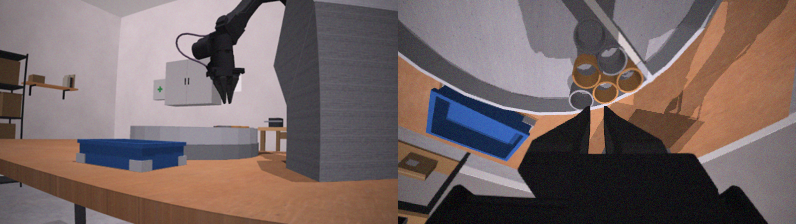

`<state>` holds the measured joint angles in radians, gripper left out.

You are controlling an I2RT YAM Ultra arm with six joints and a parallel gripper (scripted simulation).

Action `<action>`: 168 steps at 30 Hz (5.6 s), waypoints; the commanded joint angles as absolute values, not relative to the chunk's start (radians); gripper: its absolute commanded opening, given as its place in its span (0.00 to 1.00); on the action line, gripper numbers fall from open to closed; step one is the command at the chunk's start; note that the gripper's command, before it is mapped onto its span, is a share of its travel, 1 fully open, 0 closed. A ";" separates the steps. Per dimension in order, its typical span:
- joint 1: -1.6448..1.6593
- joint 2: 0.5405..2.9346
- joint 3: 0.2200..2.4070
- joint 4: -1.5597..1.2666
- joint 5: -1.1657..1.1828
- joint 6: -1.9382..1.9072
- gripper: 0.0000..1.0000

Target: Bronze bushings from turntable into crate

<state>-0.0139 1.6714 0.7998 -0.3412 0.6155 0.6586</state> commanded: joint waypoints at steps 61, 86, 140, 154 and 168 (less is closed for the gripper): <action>-0.024 1.799 0.799 -0.079 0.600 0.587 0.15; -0.058 1.848 0.815 -0.043 0.580 0.568 0.15; -0.066 1.869 0.843 0.002 0.582 0.543 0.15; -0.066 1.871 0.829 0.006 0.582 0.542 0.15; -0.066 1.871 0.829 0.006 0.582 0.542 0.15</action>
